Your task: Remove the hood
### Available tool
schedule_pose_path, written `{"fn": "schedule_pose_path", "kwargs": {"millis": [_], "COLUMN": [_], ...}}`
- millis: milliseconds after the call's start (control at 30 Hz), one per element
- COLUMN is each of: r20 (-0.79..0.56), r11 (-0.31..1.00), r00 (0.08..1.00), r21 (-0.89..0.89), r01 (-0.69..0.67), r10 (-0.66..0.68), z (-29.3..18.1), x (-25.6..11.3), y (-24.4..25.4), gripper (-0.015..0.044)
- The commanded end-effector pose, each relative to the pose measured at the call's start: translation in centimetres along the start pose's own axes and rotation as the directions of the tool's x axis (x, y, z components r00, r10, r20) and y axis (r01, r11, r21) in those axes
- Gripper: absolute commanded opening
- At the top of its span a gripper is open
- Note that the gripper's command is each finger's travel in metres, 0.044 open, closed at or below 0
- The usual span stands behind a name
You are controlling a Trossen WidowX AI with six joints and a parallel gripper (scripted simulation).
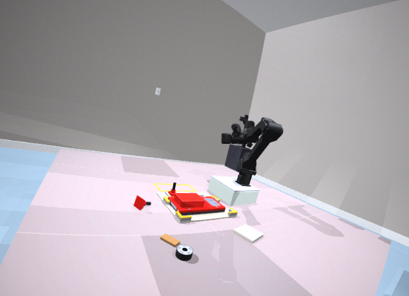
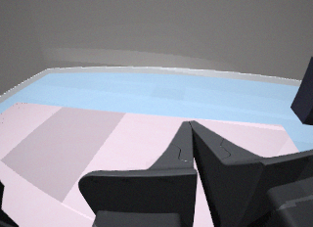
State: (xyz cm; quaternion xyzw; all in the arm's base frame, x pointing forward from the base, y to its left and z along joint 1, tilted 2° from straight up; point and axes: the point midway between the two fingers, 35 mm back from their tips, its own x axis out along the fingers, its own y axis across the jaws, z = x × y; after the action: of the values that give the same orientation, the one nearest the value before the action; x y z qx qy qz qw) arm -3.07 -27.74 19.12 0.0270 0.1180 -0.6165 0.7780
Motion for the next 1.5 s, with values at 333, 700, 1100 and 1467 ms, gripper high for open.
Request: {"fn": "schedule_pose_path", "kwargs": {"millis": [333,700,1100,1467], "r20": [-0.132,-0.317,-0.536,-0.724], "r11": [0.967,0.871,0.741,0.614], "r00": [0.959,0.812,0.570,0.344], "r21": [0.088,0.153,0.173,0.137], "r01": [-0.240,-0.466,-0.648,-0.777], "r10": [0.250,0.490,0.623,0.597], "z": [0.6,0.6,-0.8,-3.3], "x": [3.6,5.4,3.4,-2.2], "y": [6.6,16.1,27.3,36.5], "gripper": [0.0289,0.0440,0.0440,0.0440]}}
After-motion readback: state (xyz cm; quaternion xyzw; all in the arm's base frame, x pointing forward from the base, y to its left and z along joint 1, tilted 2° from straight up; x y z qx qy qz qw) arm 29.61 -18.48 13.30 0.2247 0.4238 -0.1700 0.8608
